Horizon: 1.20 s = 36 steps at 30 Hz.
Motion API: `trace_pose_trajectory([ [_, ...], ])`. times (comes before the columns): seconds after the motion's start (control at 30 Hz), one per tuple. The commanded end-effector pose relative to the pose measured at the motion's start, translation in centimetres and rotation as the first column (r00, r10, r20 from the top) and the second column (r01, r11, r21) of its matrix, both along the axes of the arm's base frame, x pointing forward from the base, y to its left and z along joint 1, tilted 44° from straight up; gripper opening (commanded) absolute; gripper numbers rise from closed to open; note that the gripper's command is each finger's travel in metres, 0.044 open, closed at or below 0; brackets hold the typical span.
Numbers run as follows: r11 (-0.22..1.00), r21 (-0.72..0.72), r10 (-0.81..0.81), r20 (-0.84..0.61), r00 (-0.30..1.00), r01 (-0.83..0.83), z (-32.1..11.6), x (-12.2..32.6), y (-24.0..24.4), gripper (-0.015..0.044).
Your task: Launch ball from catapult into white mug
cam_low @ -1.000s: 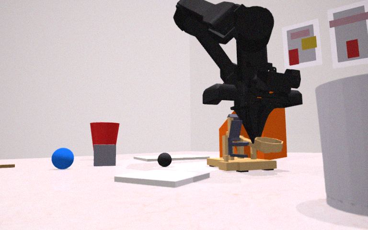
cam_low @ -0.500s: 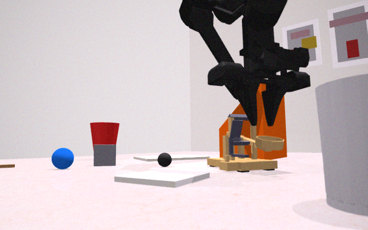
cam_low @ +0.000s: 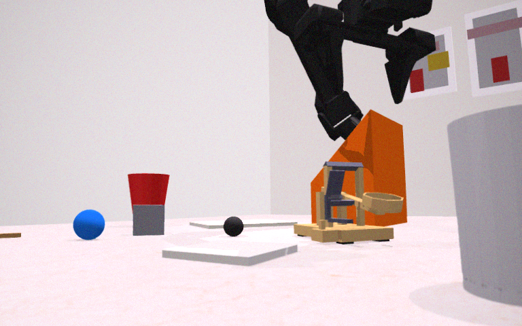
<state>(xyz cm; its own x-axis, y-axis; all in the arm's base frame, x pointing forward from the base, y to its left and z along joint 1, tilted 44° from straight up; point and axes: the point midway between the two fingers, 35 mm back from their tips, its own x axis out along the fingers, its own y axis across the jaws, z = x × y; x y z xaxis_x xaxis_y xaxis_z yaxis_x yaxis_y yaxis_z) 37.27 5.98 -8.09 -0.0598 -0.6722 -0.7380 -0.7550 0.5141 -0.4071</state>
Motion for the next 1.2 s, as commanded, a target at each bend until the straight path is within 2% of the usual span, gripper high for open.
trace_pose_trajectory([
  [0.0, 0.998, -0.014, -0.054, 0.009, 0.999, 0.054, -0.7, -0.5, -1.2, 0.0440],
  [0.27, 0.966, -0.010, -0.250, 0.194, 0.948, 0.257, -0.3, -1.0, -2.0, 0.0440],
  [0.53, 0.895, 0.031, -0.424, 0.369, 0.827, 0.445, 0.1, -1.5, -2.7, 0.0440],
  [0.83, 0.774, 0.117, -0.576, 0.536, 0.617, 0.622, 0.5, -2.2, -3.6, 0.0440],
  [1.17, 0.605, 0.253, -0.674, 0.668, 0.316, 0.755, 1.0, -3.0, -4.5, 0.0440],
])
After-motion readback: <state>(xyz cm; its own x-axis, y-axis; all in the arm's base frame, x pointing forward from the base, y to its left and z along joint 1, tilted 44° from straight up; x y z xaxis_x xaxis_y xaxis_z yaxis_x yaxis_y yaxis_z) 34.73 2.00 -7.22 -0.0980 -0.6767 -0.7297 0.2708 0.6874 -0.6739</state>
